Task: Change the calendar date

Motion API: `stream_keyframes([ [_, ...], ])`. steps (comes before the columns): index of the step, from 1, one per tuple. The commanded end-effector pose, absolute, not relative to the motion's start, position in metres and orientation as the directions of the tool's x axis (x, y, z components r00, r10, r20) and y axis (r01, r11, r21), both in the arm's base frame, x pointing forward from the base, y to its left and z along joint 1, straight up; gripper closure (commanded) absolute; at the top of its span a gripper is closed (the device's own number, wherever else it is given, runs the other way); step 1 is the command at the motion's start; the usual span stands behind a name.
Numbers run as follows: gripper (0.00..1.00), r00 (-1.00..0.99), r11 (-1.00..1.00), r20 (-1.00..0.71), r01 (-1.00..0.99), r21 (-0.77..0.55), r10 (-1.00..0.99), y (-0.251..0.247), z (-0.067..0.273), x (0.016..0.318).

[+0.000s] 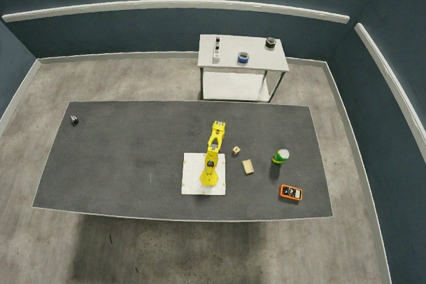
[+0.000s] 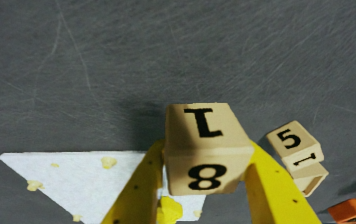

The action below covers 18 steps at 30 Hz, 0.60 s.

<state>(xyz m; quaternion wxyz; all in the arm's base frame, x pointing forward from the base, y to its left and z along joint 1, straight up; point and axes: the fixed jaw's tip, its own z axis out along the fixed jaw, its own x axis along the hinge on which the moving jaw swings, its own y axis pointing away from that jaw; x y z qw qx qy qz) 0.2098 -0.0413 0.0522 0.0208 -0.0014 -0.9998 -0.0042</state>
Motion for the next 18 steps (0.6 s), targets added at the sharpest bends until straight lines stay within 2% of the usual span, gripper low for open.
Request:
stream_keyframes([
  [1, 1.0, -0.998, 0.998, 0.018, -0.068, 0.005, -0.068, -0.0417, 0.0566, 0.2114],
  [6, 1.0, -0.991, 0.992, 0.017, -0.129, 0.007, -0.129, -0.0421, 0.0564, 0.2108],
  [18, 1.0, -0.898, 0.898, 0.014, -0.439, 0.012, -0.44, -0.045, 0.0553, 0.208],
])
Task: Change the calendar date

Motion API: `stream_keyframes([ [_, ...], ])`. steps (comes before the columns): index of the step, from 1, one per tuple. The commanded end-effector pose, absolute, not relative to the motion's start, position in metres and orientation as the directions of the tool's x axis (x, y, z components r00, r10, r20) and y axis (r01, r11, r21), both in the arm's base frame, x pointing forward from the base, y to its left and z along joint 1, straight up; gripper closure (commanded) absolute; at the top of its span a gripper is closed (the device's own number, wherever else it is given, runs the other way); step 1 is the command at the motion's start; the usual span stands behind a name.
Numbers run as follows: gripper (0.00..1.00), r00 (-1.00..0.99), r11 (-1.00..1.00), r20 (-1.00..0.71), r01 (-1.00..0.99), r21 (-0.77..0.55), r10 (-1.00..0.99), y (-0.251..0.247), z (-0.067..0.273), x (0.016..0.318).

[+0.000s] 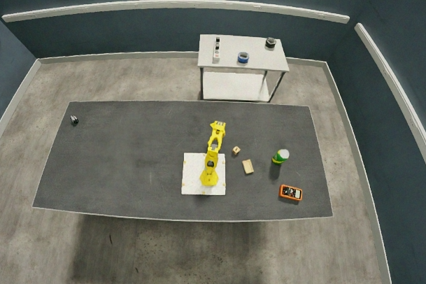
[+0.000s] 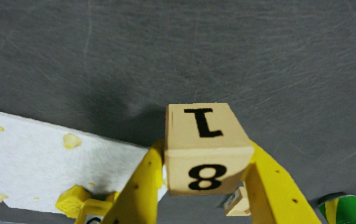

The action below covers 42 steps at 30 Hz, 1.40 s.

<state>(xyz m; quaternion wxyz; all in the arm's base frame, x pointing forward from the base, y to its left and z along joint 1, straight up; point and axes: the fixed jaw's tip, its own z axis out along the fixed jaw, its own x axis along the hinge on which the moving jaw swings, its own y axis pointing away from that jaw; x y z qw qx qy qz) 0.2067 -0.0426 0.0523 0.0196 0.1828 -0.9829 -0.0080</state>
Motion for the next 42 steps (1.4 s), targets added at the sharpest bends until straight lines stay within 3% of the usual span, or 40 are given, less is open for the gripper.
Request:
stream_keyframes([
  [1, 1.0, -0.883, 0.883, 0.014, -0.468, 0.012, -0.469, -0.045, 0.055, 0.208],
  [20, 1.0, -0.5, 0.5, 0.005, -0.866, 0.018, -0.866, -0.052, 0.053, 0.204],
  [26, 1.0, -0.272, 0.272, 0.0, -0.962, 0.019, -0.962, -0.055, 0.053, 0.203],
  [42, 1.0, 0.291, -0.291, -0.01, -0.957, 0.016, -0.957, -0.063, 0.051, 0.202],
])
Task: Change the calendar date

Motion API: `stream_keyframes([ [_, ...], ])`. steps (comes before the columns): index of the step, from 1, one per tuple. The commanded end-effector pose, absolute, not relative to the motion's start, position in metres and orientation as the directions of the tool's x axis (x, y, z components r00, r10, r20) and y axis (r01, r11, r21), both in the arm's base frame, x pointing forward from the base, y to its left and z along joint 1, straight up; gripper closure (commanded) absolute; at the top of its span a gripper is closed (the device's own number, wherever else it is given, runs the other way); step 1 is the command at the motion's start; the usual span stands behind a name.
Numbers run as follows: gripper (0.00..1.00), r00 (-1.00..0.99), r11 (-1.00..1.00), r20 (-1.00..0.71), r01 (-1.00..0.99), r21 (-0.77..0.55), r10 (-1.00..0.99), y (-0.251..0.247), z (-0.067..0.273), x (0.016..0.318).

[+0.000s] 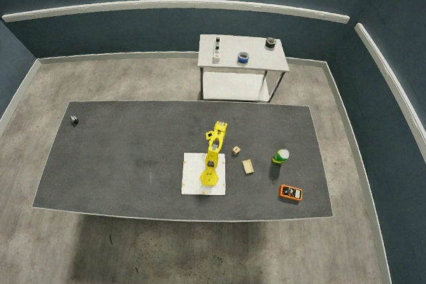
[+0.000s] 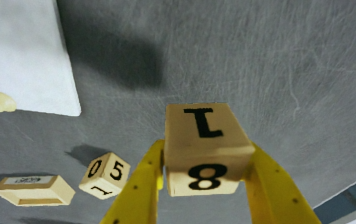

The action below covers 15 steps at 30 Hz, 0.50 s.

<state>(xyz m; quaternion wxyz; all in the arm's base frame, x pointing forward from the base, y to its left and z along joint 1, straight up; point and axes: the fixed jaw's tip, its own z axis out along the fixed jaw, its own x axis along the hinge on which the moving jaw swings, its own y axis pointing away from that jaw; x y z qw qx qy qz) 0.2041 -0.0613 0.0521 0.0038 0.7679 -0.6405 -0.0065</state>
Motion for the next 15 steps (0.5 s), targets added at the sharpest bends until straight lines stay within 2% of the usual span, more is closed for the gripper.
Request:
stream_keyframes([
  [1, 1.0, 0.328, -0.328, -0.011, -0.945, 0.015, -0.945, -0.0639, 0.0505, 0.2024],
  [10, 1.0, 0.61, -0.61, -0.015, -0.792, 0.011, -0.792, -0.0681, 0.0493, 0.2031],
  [15, 1.0, 0.683, -0.683, -0.016, -0.731, 0.009, -0.731, -0.0692, 0.049, 0.2035],
])
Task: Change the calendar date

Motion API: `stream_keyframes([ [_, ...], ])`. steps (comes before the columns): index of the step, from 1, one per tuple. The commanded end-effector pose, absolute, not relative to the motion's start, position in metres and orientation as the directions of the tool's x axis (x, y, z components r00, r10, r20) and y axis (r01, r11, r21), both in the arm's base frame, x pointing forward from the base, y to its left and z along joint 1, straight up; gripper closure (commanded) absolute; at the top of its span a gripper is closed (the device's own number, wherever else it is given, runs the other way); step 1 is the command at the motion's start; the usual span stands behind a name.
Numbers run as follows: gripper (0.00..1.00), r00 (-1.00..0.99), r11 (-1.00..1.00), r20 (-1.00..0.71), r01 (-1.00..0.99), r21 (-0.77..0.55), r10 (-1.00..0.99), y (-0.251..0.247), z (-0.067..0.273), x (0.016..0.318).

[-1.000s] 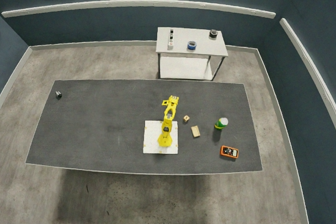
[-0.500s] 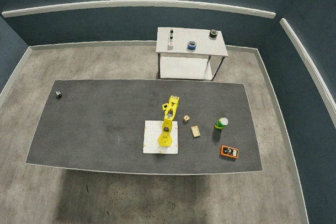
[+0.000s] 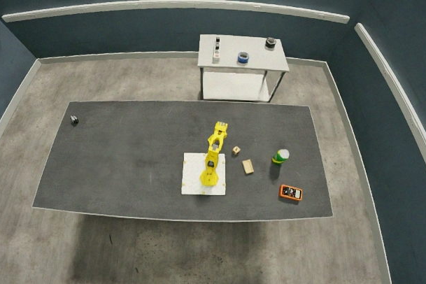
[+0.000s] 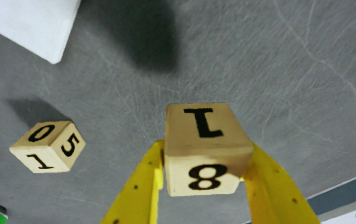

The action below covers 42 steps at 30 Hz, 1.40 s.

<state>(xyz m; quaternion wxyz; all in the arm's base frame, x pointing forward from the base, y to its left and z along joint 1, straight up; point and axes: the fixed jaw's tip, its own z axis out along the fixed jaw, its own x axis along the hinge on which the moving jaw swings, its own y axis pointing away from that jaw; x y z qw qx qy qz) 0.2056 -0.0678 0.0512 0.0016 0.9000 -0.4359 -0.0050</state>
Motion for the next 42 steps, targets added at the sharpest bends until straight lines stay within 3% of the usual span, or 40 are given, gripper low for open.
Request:
stream_keyframes([
  [1, 1.0, 0.704, -0.705, -0.016, -0.71, 0.009, -0.71, -0.0696, 0.0489, 0.2036],
  [23, 1.0, 0.931, -0.931, -0.018, -0.365, 0.001, -0.365, -0.0739, 0.0475, 0.2056],
  [42, 1.0, 0.959, -0.959, -0.019, -0.282, 0.0, -0.282, -0.0746, 0.0472, 0.2062],
])
